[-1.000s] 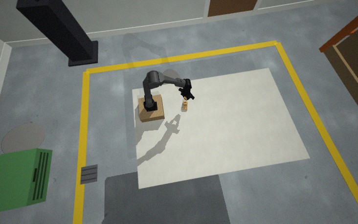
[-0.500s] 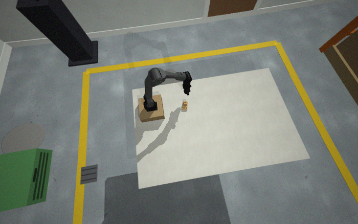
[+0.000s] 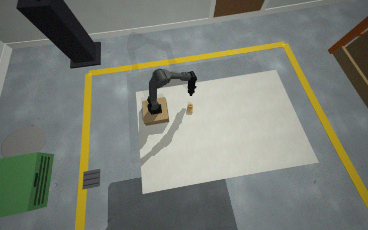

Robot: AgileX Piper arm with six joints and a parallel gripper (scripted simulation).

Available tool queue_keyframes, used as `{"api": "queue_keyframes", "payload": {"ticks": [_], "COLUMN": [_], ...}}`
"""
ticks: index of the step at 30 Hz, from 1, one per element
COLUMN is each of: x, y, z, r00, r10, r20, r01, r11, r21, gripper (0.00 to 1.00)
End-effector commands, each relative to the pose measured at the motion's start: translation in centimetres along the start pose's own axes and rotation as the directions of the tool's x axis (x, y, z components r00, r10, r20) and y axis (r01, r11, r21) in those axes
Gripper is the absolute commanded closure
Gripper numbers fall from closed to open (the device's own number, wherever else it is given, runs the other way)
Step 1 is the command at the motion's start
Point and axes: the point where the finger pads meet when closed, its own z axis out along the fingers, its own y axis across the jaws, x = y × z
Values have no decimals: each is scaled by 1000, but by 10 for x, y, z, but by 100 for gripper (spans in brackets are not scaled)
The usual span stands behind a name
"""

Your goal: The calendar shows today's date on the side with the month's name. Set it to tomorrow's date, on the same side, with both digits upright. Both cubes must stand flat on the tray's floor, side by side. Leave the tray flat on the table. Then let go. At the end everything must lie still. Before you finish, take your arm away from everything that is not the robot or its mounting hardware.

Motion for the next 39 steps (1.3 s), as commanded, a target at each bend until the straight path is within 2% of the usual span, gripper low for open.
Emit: {"api": "queue_keyframes", "payload": {"ticks": [1, 13, 23, 36, 39], "x": [-1, 0, 1, 1, 1], "y": [1, 0, 0, 1, 1], "z": [0, 1, 17, 76, 83], "r00": [1000, 1000, 1000, 1000, 1000], "r10": [-1, -1, -1, -1, -1], "r20": [1, 0, -3, -3, -3], "r01": [1, 1, 1, 1, 1], "r11": [1000, 1000, 1000, 1000, 1000], "r21": [-1, 0, 1, 1, 1], "gripper": [63, 63, 63, 63, 63]}}
